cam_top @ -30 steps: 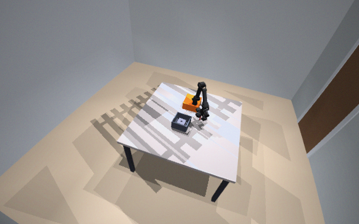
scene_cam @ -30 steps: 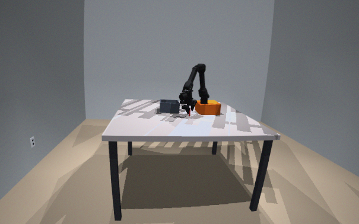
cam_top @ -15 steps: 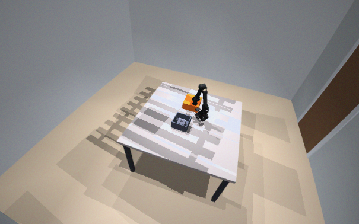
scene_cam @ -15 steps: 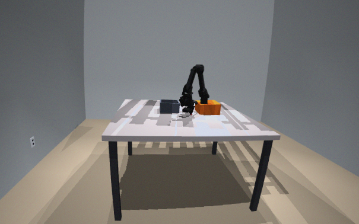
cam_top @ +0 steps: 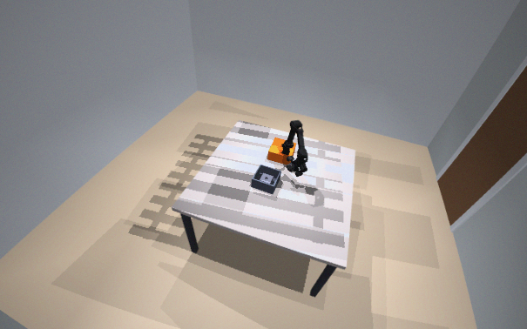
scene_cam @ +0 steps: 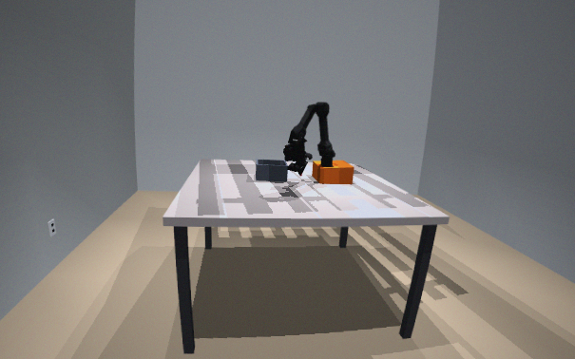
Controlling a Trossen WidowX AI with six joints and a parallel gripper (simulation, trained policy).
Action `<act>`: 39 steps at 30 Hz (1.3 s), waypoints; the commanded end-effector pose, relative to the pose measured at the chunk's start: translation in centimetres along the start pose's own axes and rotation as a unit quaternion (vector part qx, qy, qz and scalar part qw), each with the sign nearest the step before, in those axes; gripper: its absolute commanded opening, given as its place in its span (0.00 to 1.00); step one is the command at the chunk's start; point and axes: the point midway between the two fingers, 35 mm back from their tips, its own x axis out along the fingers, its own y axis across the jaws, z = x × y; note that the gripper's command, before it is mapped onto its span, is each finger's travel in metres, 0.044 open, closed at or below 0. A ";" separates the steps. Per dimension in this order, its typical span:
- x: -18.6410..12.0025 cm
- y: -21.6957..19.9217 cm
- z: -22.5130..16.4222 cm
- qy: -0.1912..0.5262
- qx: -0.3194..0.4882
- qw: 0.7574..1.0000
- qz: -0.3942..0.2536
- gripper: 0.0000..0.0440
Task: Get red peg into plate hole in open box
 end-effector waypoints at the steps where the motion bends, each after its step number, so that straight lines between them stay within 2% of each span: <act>1: -1.6 0.0 1.0 -0.012 0.004 1.000 0.010 0.00; 11: -5.3 -0.1 4.5 -0.037 0.047 0.998 0.023 0.00; 20: -6.6 -0.6 8.7 -0.054 0.104 0.992 0.033 0.00; 28: -6.6 -1.4 12.6 -0.062 0.146 0.987 0.037 0.00; 39: -4.7 -2.5 18.1 -0.066 0.170 0.982 0.044 0.00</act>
